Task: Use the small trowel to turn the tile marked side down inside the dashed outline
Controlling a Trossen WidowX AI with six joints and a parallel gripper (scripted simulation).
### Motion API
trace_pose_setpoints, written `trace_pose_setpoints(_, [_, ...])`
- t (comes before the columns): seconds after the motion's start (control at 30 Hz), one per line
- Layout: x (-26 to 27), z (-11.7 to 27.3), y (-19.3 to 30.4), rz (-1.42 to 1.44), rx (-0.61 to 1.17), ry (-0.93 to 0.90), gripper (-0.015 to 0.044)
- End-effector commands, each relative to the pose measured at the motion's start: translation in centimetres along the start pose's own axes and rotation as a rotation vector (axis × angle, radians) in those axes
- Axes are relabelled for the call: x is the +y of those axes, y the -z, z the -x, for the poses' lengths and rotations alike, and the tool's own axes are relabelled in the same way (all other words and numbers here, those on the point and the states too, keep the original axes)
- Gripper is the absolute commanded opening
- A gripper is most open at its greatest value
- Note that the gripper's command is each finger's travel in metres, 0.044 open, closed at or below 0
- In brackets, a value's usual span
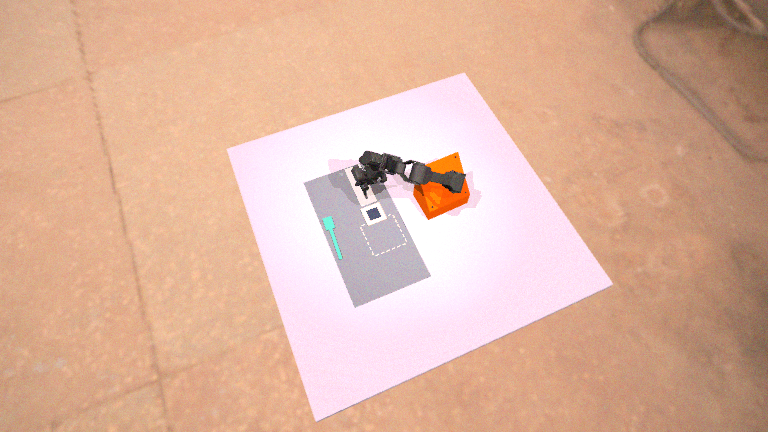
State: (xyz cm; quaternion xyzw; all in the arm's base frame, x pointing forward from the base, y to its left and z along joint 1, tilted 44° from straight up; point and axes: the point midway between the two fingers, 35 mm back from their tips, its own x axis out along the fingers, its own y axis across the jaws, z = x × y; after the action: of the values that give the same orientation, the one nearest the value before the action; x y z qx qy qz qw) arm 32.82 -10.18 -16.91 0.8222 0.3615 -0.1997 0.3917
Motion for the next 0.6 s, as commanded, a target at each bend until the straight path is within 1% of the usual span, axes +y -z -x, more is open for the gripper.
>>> trace_pose_setpoints(0.0, [0.1, 0.0, 0.8, 0.001, 0.0, 0.0, 0.0])
trace_pose_setpoints(0.57, [0.2, 0.2, 3.5, -0.001, 0.001, 0.001, 0.0])
